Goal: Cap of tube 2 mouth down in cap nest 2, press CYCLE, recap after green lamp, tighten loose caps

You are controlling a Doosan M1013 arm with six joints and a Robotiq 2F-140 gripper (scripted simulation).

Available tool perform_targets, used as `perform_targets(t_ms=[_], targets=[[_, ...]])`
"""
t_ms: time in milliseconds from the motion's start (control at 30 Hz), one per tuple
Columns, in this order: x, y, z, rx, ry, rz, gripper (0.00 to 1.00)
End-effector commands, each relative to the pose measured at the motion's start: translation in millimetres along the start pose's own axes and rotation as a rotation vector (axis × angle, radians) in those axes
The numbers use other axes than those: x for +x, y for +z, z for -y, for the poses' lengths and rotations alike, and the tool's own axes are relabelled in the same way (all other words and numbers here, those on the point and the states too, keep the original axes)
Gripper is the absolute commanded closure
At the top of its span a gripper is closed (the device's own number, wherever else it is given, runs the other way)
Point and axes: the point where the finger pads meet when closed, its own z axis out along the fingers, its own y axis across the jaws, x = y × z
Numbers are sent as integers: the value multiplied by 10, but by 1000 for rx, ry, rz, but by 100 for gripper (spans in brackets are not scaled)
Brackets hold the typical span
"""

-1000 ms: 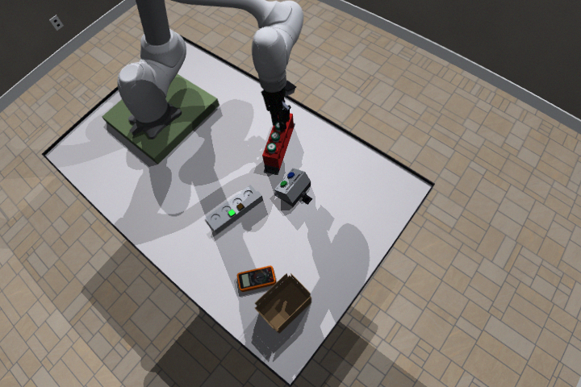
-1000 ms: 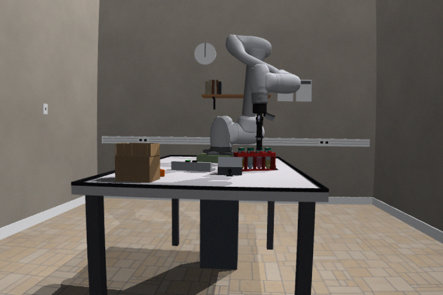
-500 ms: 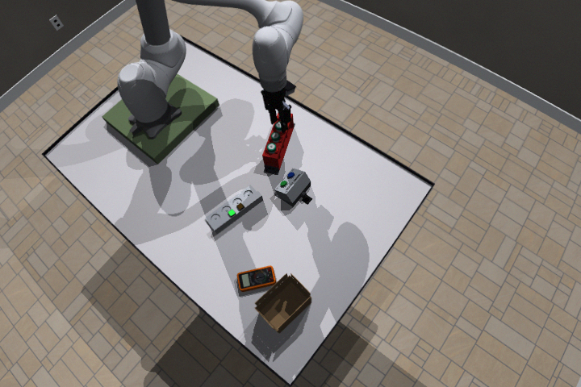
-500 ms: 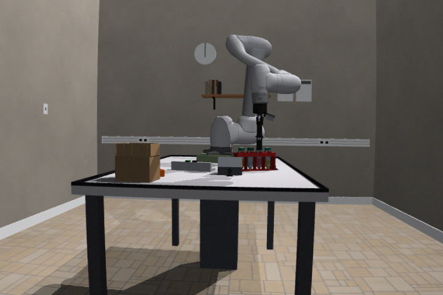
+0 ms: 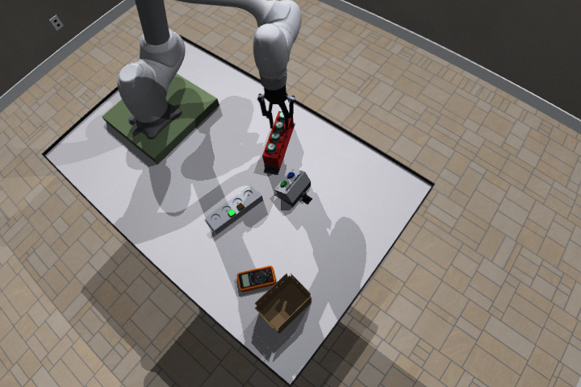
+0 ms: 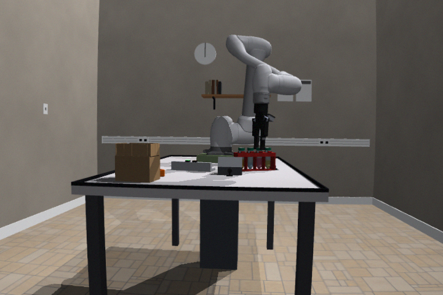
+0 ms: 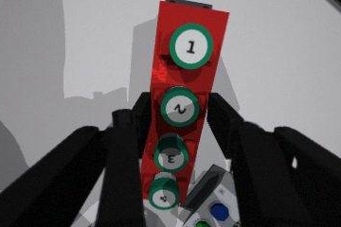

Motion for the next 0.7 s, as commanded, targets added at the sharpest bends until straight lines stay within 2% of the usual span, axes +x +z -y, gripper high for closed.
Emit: perform_targets(t_ms=[0, 100, 333, 367, 667], targets=[[-1, -6, -4, -7, -277, -30, 59], [-1, -6, -4, -8, -383, -32, 59], [-1, -6, -4, -8, -383, -32, 59], [-1, -6, -4, -8, -383, -32, 70], [-1, -6, -4, -8, -382, -32, 70]])
